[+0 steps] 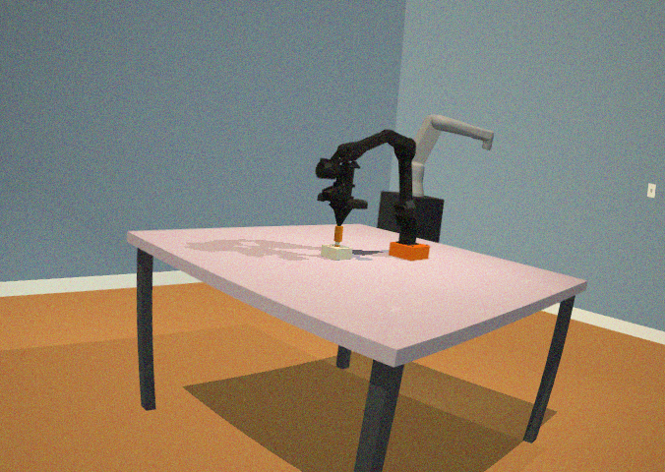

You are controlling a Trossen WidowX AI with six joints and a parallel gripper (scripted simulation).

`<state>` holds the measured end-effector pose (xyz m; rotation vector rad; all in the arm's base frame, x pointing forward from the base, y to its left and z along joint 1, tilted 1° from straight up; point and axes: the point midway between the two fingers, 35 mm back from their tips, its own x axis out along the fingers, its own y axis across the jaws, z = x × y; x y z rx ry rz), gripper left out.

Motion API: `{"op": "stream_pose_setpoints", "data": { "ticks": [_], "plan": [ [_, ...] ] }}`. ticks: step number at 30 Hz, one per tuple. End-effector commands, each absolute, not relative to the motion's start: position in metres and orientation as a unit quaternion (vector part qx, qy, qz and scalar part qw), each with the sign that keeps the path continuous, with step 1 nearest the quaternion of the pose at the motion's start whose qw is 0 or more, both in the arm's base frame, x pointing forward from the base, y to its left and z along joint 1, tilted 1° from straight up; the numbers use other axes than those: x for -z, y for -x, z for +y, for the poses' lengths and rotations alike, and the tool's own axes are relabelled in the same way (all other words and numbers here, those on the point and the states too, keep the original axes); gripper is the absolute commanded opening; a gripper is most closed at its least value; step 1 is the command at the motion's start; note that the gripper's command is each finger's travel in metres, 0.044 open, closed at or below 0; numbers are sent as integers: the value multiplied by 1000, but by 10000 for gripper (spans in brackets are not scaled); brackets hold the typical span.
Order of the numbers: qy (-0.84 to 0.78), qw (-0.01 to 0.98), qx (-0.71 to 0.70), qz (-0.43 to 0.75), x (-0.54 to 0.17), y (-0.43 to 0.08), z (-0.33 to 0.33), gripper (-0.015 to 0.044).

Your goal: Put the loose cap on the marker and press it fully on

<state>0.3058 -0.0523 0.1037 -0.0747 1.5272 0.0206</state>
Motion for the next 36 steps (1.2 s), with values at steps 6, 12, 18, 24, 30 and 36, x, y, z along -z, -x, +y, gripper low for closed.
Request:
{"op": "stream_pose_setpoints", "data": {
  "ticks": [6,12,18,24,30,36],
  "plan": [
    [34,722,-9,691,-104,-306,-52,0],
    [34,722,-9,691,-161,-308,-51,0],
    [34,722,-9,691,-193,-303,-50,0],
    [34,722,-9,691,-193,-303,-50,157],
    [34,722,-9,691,-193,-303,-50,315],
    [34,722,-9,691,-193,-303,-50,440]
  ]
}}
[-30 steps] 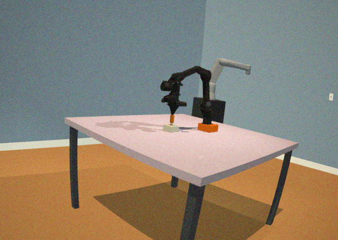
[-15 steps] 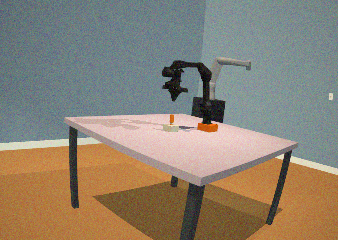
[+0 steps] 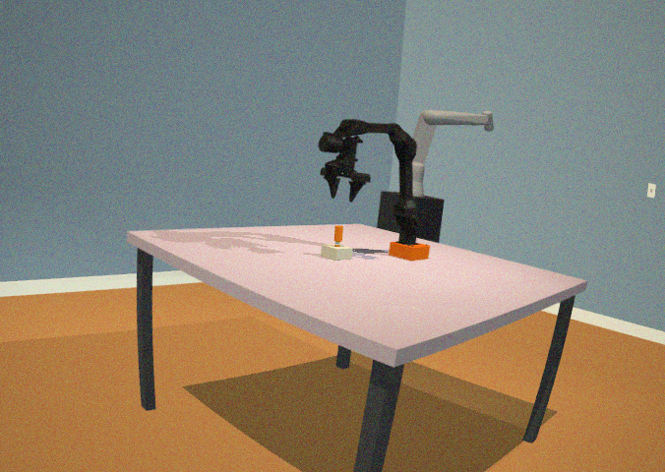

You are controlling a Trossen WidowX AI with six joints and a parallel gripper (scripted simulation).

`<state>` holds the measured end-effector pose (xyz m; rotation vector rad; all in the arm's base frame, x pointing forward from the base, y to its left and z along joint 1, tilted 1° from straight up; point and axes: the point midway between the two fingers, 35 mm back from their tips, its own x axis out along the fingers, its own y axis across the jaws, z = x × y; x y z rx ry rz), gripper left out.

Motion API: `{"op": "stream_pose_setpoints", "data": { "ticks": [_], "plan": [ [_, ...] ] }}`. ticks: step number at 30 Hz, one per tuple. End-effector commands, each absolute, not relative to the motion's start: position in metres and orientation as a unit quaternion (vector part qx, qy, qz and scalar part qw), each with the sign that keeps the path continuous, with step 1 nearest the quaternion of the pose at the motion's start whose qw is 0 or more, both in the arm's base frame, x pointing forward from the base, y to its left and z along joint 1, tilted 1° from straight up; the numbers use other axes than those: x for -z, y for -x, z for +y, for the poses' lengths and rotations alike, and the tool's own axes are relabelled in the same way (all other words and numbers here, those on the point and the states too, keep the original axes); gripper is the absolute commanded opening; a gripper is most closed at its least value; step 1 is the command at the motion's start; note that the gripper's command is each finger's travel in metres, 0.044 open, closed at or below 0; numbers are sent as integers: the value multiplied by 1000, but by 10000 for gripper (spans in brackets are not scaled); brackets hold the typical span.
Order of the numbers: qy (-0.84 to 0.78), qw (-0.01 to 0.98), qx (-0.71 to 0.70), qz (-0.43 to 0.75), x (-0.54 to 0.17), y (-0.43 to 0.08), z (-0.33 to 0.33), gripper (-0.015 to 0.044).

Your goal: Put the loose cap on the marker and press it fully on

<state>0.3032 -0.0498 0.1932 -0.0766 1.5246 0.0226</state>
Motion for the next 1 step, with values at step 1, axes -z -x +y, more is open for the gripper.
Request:
{"op": "stream_pose_setpoints", "data": {
  "ticks": [1],
  "plan": [
    [34,722,-9,691,-193,-303,-50,440]
  ]
}}
